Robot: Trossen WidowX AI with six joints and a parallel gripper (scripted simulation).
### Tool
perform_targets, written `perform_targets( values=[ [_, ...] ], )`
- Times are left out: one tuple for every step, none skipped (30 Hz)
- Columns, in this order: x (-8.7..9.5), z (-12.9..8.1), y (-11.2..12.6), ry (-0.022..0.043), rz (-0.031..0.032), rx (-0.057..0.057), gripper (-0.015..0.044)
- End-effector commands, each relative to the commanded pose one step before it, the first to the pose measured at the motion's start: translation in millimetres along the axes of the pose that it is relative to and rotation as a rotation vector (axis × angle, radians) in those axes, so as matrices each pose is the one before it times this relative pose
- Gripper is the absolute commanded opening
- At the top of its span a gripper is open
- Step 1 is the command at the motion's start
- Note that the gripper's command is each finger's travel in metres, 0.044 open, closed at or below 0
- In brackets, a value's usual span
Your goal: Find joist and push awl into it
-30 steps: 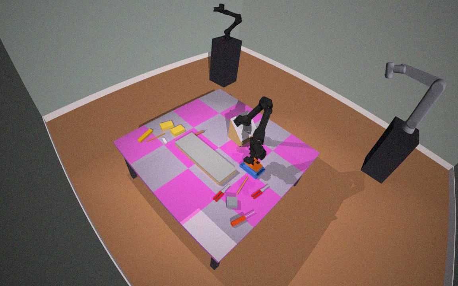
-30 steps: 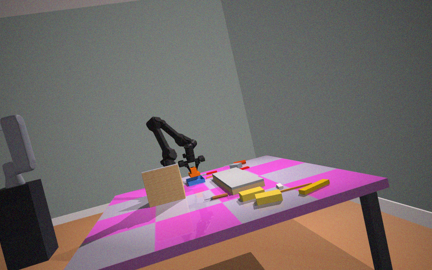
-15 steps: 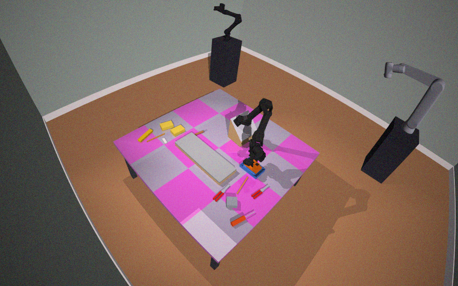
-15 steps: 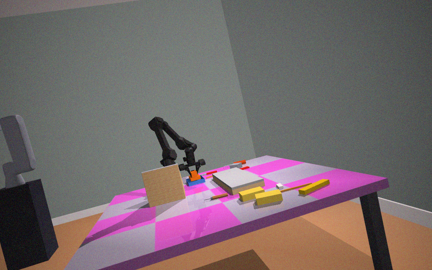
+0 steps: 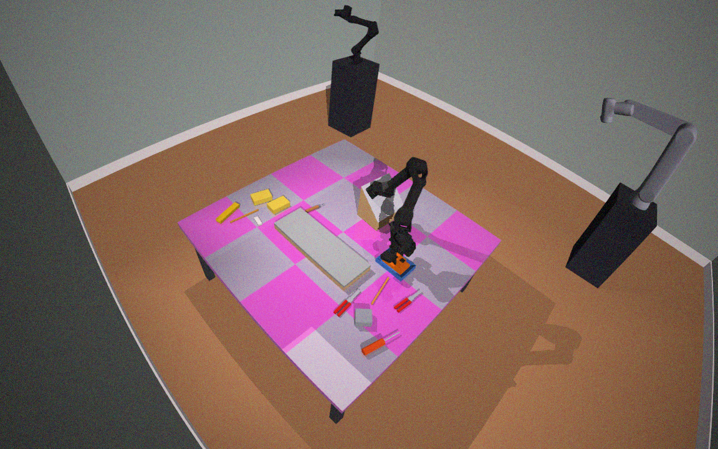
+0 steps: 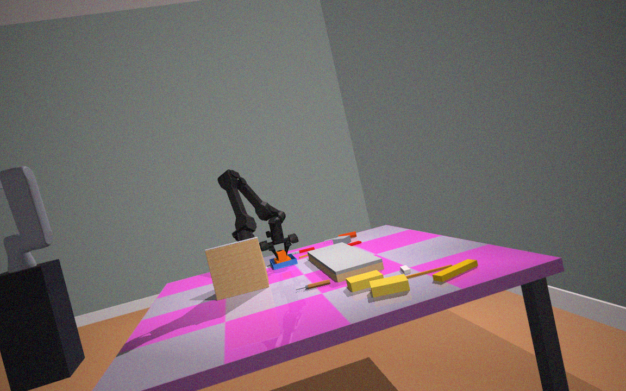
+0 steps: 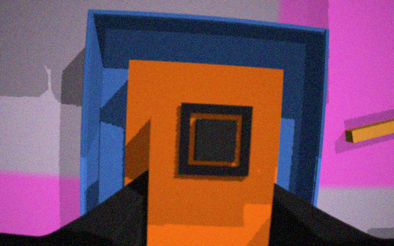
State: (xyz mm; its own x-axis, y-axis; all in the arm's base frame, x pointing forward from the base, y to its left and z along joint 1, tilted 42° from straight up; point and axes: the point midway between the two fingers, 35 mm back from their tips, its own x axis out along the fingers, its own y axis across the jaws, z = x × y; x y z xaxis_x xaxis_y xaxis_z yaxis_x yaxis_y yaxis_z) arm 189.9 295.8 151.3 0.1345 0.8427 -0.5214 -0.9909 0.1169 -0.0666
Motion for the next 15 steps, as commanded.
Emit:
perform_targets(
  values=[
    [-0.22,0.08,-0.02,0.00023,0.00014,-0.0001,0.0079],
    [0.00,0.00,0.00,0.00000,0.00000,0.0000,0.0105],
    [0.00,0.00,0.00,0.00000,0.00000,0.0000,0.0131],
    [0.00,0.00,0.00,0.00000,0.00000,0.0000,0.0157],
    [0.00,0.00,0.00,0.00000,0.00000,0.0000,0.0184],
    [0.00,0.00,0.00,0.00000,0.00000,0.0000,0.0210],
    [0.00,0.00,0.00,0.00000,0.00000,0.0000,0.0236],
    [0.00,0.00,0.00,0.00000,0.00000,0.0000,0.0263],
    [0.00,0.00,0.00,0.00000,0.00000,0.0000,0.0289],
    [0.00,0.00,0.00,0.00000,0.00000,0.0000,0.0315],
    [-2.25,0.84,-0.53,0.00043,-0.00001,-0.0002,0.0341],
    [-4.68,1.70,-1.01,0.00082,-0.00001,-0.0004,0.0368],
    [-7.59,2.64,-1.36,0.00115,-0.00002,-0.0006,0.0394],
    [-9.18,3.02,-1.23,0.00110,-0.00003,-0.0005,0.0420],
    [-11.26,3.45,-0.89,0.00095,-0.00005,-0.0005,0.0440]
  ],
)
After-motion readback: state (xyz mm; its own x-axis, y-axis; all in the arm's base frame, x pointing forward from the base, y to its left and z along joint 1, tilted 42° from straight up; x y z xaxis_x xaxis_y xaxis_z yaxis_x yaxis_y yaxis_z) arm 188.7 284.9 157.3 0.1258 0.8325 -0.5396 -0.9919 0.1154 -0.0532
